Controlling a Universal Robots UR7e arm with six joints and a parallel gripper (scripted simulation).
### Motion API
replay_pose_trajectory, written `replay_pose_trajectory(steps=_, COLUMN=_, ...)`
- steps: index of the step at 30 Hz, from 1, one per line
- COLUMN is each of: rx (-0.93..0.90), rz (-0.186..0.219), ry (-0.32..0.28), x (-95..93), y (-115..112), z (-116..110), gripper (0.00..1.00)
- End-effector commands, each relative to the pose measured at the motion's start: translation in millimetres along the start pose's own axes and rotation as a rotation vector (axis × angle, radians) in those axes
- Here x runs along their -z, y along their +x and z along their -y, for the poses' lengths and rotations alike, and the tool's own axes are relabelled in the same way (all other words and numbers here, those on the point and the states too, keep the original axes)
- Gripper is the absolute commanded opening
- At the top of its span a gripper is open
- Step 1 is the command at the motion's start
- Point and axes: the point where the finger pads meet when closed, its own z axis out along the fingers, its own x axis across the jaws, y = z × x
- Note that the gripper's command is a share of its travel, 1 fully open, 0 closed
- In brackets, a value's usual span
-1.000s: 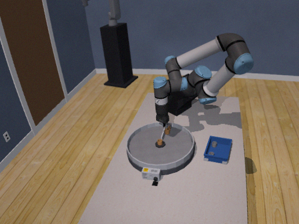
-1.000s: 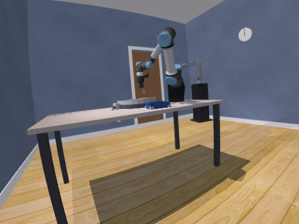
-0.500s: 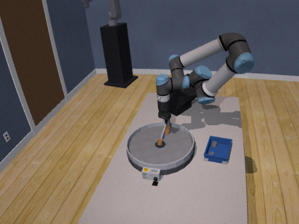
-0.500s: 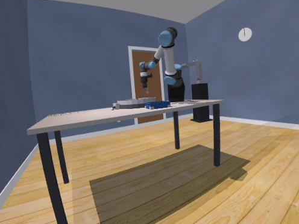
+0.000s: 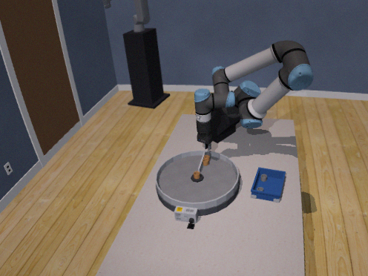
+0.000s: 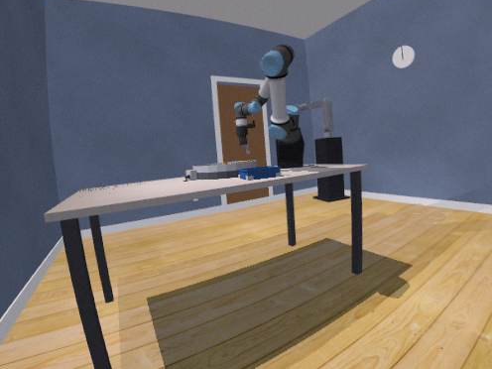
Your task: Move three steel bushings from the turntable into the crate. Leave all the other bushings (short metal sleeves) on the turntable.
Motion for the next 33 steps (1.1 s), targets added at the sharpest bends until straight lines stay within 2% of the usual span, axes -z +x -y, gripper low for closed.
replay_pose_trajectory(steps=1, rx=0.001, rz=0.0, ry=-0.003, x=0.9, y=-7, z=20, gripper=0.4)
replay_pose_trajectory(steps=11, rx=0.001, rz=0.0, ry=-0.003, x=0.9, y=-7, z=20, gripper=0.4)
replay_pose_trajectory(steps=16, rx=0.001, rz=0.0, ry=-0.003, x=-19.1, y=-7, z=20, gripper=0.4)
replay_pose_trajectory(steps=28, rx=0.001, rz=0.0, ry=-0.003, x=-19.1, y=-7, z=20, gripper=0.4)
replay_pose_trajectory(steps=33, rx=0.001, rz=0.0, ry=-0.003, x=-38.8, y=-7, z=21, gripper=0.4)
